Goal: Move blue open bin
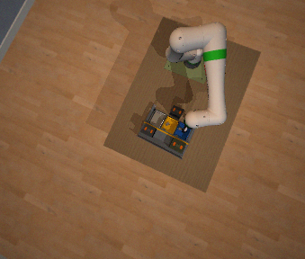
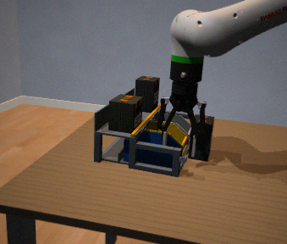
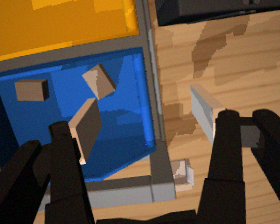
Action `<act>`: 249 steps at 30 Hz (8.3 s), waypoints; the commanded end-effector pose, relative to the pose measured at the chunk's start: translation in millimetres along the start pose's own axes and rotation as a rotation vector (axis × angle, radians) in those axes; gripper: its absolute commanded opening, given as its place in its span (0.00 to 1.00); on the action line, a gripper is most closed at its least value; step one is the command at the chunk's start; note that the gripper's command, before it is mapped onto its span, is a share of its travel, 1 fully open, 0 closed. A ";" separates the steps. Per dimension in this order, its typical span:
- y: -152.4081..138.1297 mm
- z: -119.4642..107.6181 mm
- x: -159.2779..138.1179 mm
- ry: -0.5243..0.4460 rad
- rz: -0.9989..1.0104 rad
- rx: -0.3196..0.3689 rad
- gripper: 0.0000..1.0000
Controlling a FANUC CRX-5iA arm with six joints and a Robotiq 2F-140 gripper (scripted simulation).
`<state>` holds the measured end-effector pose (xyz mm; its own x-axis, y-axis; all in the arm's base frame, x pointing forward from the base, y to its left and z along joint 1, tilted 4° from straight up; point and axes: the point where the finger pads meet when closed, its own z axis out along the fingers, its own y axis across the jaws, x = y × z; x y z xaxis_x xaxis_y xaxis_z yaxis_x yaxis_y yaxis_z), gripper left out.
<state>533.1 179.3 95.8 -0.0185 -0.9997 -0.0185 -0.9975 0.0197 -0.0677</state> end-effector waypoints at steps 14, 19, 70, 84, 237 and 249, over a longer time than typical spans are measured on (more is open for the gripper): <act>-0.2 6.1 -0.1 0.000 0.000 0.001 0.57; -0.2 10.6 -0.1 0.000 0.000 0.001 0.57; -0.2 9.6 -0.1 0.000 0.000 0.001 0.00; -0.2 9.6 -0.1 0.000 0.000 0.001 0.00; 107.7 -7.5 -0.1 0.000 0.000 0.000 0.00; 119.7 -7.5 -0.1 0.000 0.000 0.000 0.00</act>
<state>413.1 181.5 95.0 -0.0185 -0.9997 -0.0185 -0.9975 0.0197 -0.0678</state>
